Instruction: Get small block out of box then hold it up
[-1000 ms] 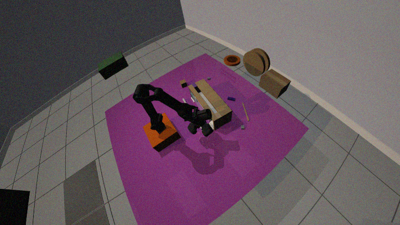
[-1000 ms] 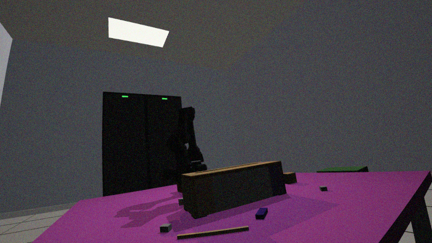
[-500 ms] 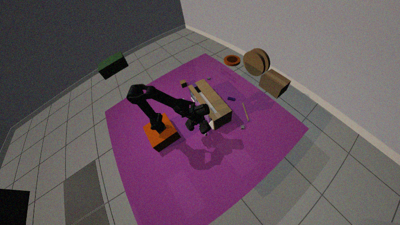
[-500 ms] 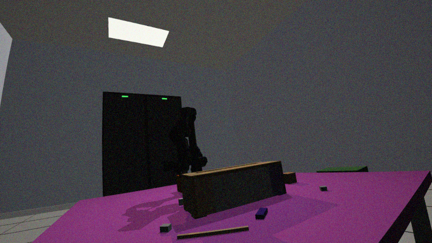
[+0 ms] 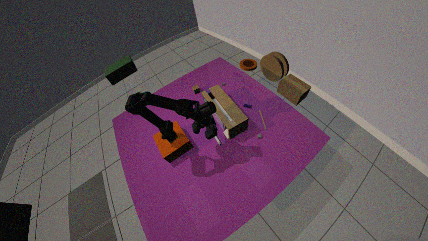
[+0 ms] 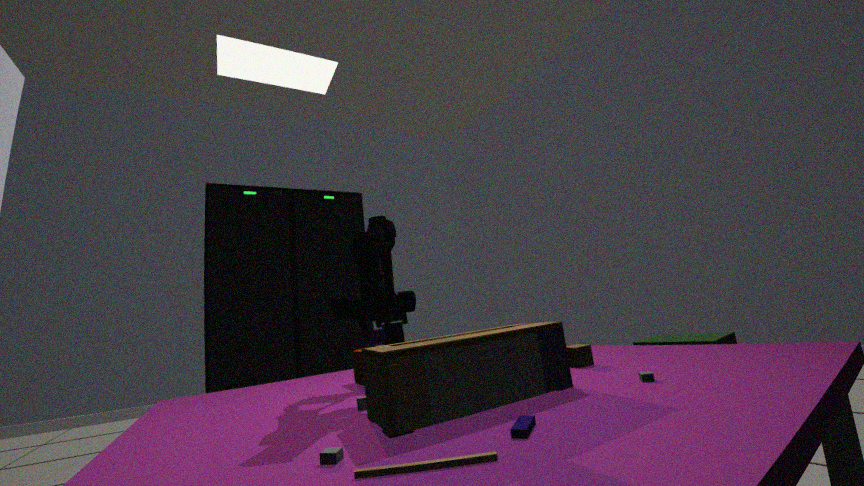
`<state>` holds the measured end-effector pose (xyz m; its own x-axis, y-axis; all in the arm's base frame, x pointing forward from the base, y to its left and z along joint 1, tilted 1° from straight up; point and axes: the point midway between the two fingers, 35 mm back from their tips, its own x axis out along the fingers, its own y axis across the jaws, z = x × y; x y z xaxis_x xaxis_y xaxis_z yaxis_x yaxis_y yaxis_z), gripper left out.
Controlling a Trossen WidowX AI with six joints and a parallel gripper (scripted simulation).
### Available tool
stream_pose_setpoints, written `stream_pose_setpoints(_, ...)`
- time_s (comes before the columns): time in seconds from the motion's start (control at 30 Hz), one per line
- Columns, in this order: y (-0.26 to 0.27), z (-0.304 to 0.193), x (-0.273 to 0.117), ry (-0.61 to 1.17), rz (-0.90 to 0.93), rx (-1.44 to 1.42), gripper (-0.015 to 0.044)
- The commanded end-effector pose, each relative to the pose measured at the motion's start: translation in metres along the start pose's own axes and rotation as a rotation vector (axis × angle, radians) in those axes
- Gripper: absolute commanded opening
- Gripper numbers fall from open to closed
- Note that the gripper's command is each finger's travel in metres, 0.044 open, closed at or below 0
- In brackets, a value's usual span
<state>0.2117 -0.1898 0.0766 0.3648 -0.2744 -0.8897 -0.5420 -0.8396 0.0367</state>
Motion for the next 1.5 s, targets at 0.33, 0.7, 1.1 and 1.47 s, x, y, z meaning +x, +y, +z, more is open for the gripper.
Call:
stream_pose_setpoints(0.33, -0.004, 0.007, -0.04, 0.047, 0.062, 0.138, 0.0)
stream_pose_setpoints(0.7, -0.004, 0.007, -0.04, 0.047, 0.062, 0.138, 0.0)
stream_pose_setpoints(1.1, -0.004, 0.007, -0.04, 0.047, 0.062, 0.138, 0.0)
stream_pose_setpoints(1.47, -0.004, 0.007, -0.04, 0.047, 0.062, 0.138, 0.0)
